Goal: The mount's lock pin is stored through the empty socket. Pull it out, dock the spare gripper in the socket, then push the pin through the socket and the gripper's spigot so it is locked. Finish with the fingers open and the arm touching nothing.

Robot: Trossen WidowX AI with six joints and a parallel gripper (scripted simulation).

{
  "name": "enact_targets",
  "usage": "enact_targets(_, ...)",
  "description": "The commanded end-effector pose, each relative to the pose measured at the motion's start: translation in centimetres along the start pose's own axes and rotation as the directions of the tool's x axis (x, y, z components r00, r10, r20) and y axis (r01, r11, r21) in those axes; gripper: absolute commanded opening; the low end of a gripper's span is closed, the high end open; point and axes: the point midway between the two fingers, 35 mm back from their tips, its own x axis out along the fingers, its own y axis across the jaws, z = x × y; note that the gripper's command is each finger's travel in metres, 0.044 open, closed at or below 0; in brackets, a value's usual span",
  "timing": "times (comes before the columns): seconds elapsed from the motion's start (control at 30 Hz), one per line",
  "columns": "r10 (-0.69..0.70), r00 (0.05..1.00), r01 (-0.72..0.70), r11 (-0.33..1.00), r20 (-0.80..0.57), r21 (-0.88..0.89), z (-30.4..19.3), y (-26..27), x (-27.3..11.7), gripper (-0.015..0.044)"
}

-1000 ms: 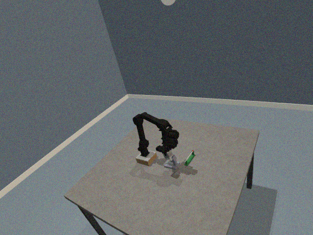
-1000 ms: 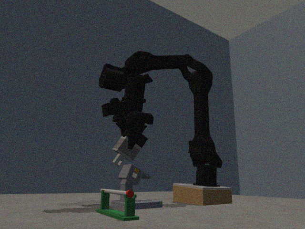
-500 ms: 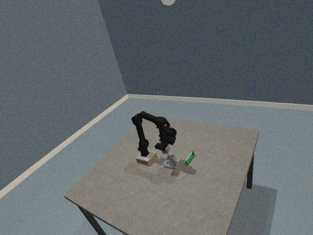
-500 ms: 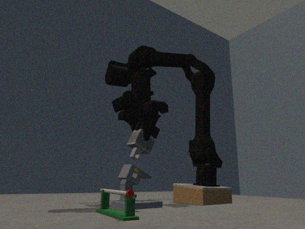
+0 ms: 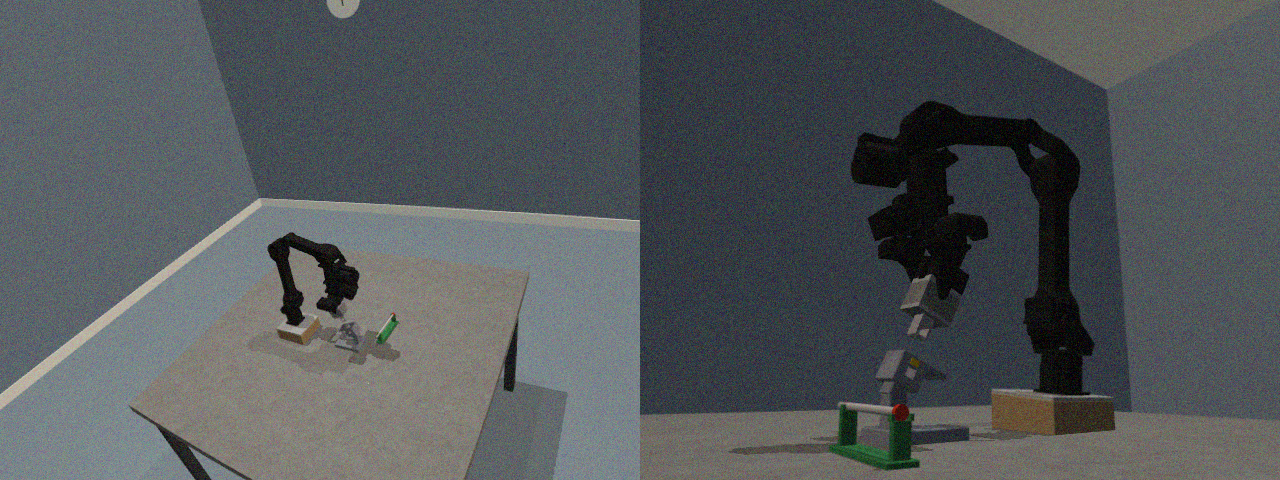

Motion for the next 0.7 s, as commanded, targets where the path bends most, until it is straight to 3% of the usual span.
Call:
enact_targets(0.0, 0.004, 1.0, -0.004, 1.0, 0.006, -0.007, 0.2, 0.0, 0.4, 0.0)
enact_targets(0.67, 0.003, 1.0, -0.003, 1.0, 0.009, -0.006, 1.6, 0.0, 2.6, 0.0)
